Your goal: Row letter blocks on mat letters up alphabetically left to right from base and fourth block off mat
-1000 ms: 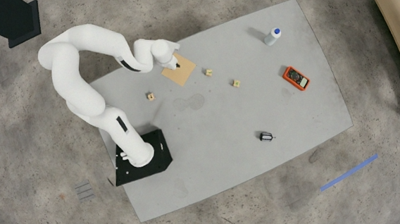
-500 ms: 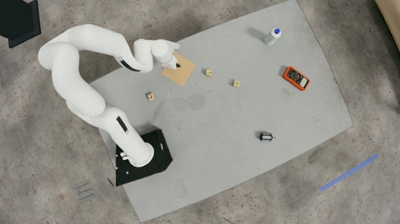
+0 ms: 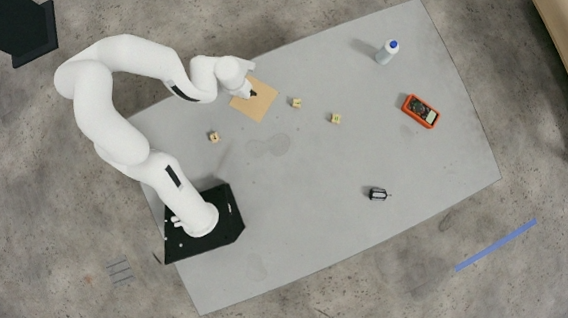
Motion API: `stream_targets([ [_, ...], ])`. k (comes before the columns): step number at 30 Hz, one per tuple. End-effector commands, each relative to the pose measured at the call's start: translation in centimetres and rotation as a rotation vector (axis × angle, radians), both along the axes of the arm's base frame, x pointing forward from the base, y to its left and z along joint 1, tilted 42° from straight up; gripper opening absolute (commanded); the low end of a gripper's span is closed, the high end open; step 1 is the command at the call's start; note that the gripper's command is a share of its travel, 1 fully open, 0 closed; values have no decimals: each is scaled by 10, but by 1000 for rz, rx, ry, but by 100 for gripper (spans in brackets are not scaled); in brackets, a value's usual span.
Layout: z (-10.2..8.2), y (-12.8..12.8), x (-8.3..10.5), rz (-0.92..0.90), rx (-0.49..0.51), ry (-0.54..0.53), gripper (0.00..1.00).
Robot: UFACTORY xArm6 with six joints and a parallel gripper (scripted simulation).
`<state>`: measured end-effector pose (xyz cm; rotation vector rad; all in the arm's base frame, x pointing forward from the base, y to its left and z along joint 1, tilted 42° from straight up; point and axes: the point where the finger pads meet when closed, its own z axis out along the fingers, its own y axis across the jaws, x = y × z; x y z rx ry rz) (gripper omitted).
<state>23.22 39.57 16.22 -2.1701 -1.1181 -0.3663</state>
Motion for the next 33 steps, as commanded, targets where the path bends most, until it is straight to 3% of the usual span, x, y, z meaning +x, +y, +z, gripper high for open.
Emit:
stream_targets([
  [1,2,0,1,-1,2,-2,48],
  [9,11,-8,1,-1,2,-2,48],
  [26,64,-56,5,-1,2,-2,48],
  [32,68,-60,5,-1,2,-2,48],
  [33,68,-60,5,-1,2,-2,100],
])
